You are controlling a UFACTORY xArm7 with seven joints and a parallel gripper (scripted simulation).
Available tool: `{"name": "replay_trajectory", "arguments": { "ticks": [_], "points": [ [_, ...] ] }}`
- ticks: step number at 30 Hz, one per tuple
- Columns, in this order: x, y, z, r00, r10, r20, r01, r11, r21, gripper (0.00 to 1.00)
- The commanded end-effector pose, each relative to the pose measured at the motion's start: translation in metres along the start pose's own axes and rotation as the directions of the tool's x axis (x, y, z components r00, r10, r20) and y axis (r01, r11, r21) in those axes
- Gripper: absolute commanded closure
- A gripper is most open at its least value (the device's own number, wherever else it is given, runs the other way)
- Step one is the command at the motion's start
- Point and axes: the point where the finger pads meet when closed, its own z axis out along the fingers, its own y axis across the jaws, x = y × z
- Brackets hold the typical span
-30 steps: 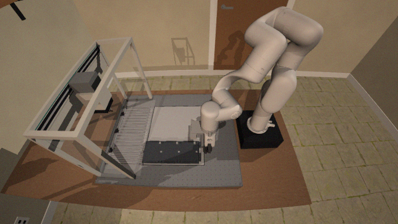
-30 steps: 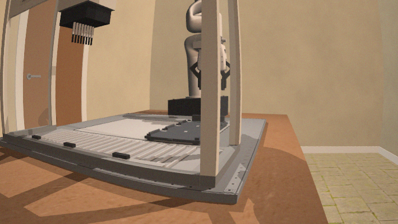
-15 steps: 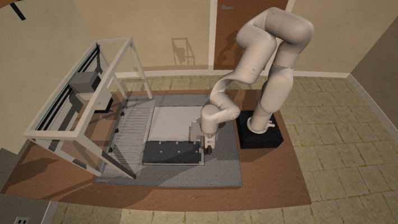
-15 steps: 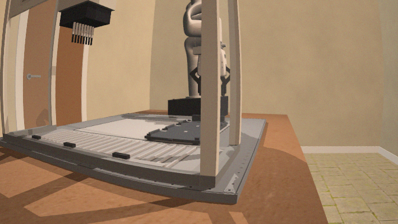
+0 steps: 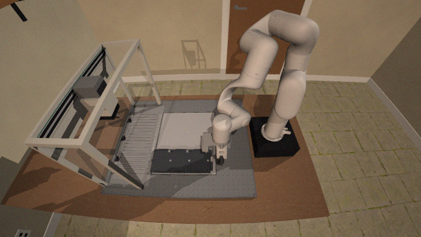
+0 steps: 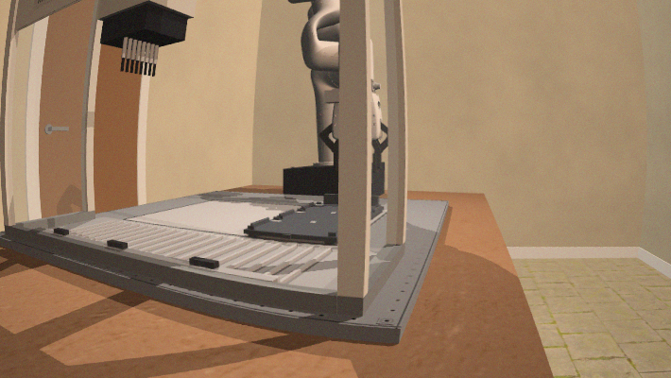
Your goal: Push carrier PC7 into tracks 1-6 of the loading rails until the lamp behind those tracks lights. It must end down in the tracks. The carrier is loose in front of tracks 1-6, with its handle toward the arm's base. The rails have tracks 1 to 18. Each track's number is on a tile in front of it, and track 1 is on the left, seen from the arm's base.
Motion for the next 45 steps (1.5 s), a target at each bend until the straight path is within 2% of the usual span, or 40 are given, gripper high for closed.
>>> {"name": "replay_trajectory", "arguments": {
  "ticks": [1, 23, 45],
  "points": [
    [0.003, -0.001, 0.009, 1.000, 0.002, -0.008, -0.002, 1.000, -0.013, 0.18],
    [0.003, 0.000, 0.042, 1.000, 0.002, -0.008, -0.002, 1.000, -0.013, 0.18],
    [0.003, 0.000, 0.047, 1.000, 0.002, -0.008, -0.002, 1.000, -0.013, 0.18]
  ]
}}
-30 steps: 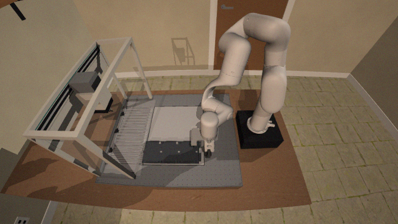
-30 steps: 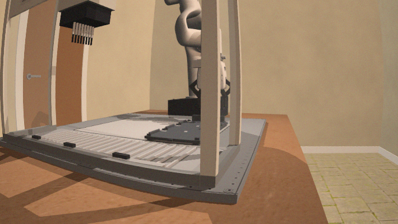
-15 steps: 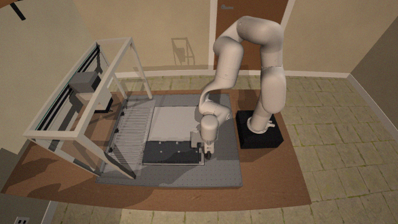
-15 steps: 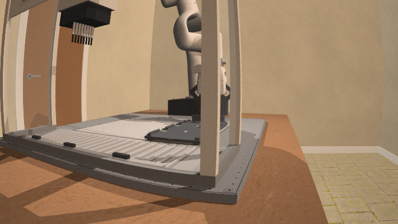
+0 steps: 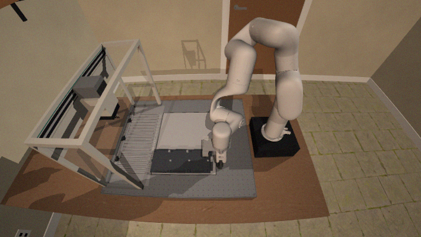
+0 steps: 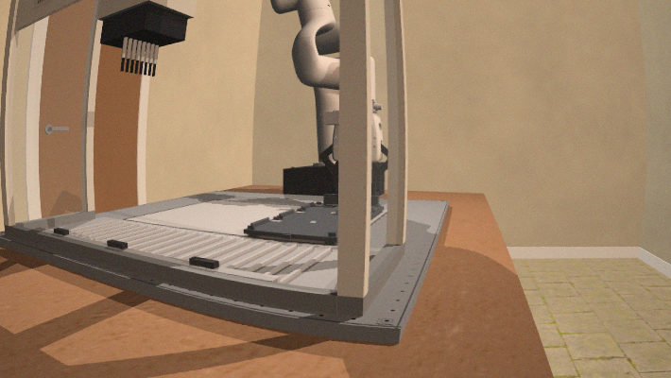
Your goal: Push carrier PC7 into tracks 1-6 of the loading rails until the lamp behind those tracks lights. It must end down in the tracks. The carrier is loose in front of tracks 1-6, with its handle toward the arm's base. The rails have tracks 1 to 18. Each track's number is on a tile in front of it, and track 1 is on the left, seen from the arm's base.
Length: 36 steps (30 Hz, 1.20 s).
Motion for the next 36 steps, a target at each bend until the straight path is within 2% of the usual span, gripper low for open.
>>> {"name": "replay_trajectory", "arguments": {
  "ticks": [1, 36],
  "points": [
    [0.001, -0.001, 0.003, 1.000, 0.000, -0.003, 0.000, 1.000, 0.001, 0.18],
    [0.001, -0.001, 0.017, 1.000, 0.000, -0.003, 0.000, 1.000, 0.001, 0.18]
  ]
}}
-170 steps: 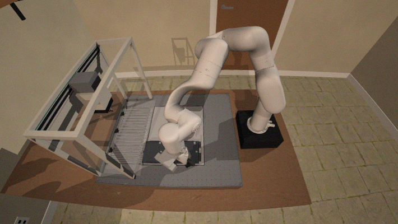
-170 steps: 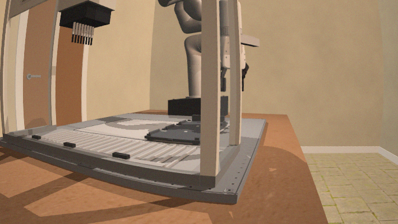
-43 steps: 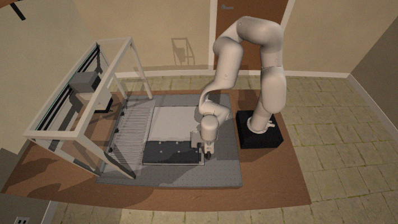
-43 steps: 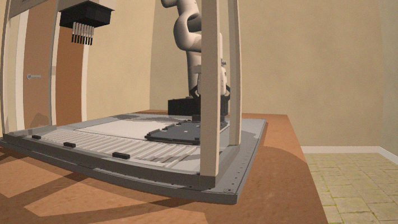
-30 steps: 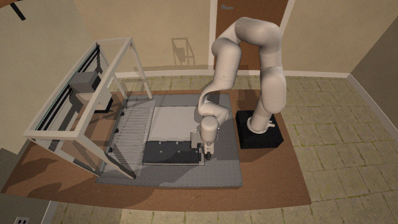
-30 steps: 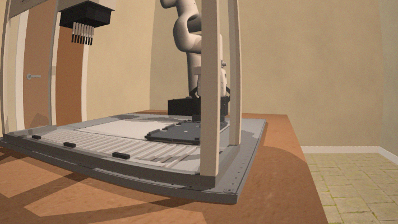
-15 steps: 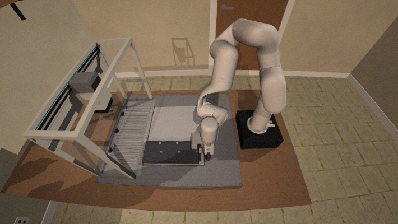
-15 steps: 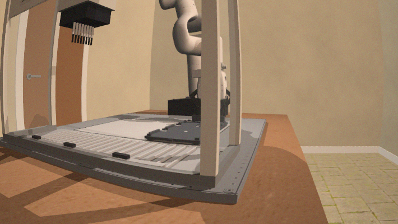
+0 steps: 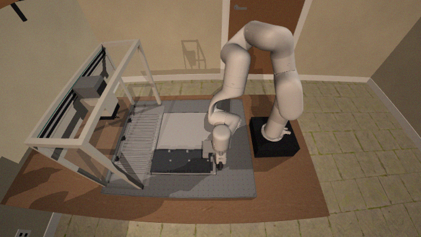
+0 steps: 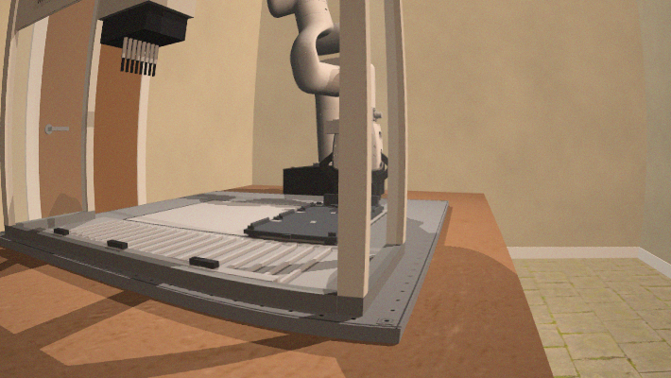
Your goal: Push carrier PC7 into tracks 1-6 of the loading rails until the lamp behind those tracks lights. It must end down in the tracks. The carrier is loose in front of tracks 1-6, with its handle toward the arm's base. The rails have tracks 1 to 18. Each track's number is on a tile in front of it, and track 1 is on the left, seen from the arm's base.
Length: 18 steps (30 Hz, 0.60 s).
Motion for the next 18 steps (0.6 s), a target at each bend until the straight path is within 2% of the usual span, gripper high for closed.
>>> {"name": "replay_trajectory", "arguments": {
  "ticks": [1, 18],
  "points": [
    [0.001, -0.001, -0.001, 1.000, 0.000, -0.003, 0.000, 1.000, 0.001, 0.18],
    [0.014, -0.001, -0.001, 1.000, 0.000, -0.003, 0.000, 1.000, 0.001, 0.18]
  ]
}}
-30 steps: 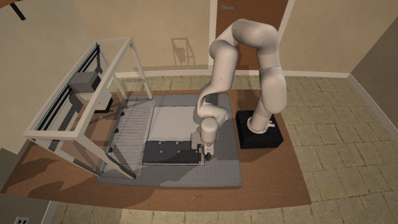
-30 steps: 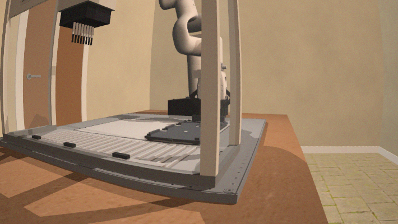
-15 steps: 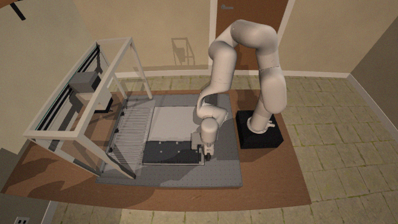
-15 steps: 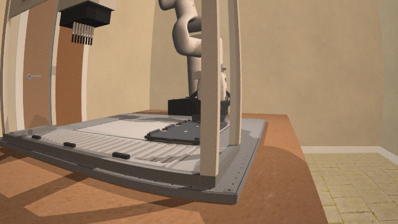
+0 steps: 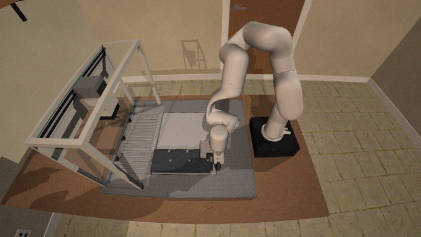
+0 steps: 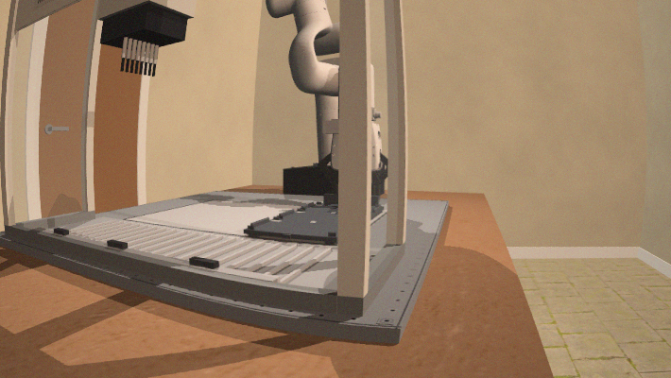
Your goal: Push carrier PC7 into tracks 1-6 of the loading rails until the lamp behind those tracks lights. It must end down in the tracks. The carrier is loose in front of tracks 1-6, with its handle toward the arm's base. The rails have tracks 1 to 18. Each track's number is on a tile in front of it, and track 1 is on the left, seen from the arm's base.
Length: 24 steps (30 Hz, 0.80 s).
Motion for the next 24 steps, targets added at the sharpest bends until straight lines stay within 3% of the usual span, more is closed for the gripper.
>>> {"name": "replay_trajectory", "arguments": {
  "ticks": [1, 24],
  "points": [
    [0.005, -0.001, -0.001, 1.000, -0.001, -0.002, 0.001, 1.000, 0.001, 0.18],
    [0.026, -0.001, -0.001, 1.000, -0.001, -0.002, 0.001, 1.000, 0.001, 0.18]
  ]
}}
